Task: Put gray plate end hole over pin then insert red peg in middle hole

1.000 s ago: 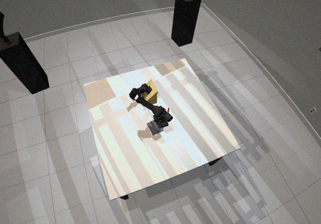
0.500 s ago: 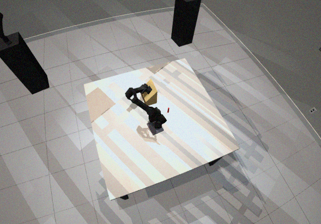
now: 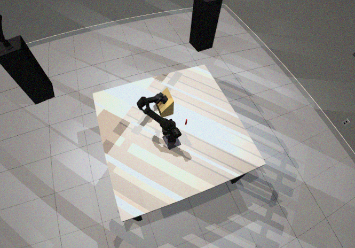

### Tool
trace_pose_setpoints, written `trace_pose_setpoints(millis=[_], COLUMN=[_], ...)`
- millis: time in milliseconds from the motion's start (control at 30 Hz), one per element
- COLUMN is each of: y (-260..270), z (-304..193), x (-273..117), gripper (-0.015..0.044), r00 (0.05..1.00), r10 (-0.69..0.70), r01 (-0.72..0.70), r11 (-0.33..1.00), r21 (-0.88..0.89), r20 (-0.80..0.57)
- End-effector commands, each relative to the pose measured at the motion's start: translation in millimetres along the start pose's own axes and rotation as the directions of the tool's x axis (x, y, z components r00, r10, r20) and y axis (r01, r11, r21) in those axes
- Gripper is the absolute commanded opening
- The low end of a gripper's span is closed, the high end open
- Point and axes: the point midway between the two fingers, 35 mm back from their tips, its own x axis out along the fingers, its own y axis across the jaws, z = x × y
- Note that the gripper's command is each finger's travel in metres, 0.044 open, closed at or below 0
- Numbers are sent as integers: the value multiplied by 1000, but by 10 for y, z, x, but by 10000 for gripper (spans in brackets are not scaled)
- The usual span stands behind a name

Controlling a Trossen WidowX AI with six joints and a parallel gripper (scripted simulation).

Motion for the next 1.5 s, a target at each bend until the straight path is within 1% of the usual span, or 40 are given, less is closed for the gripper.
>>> trace_pose_setpoints(millis=[0, 400, 1300, 1467], y=[1, 5, 6, 21], z=[10, 20, 26, 15], x=[5, 13, 397, 369], gripper=[0, 0, 0, 0], r00=[1000, 1000, 1000, 1000], r10=[2, 2, 2, 5], r01=[-2, -2, -3, -5], r11=[1000, 1000, 1000, 1000], r21=[5, 5, 4, 9], r20=[5, 5, 7, 0])
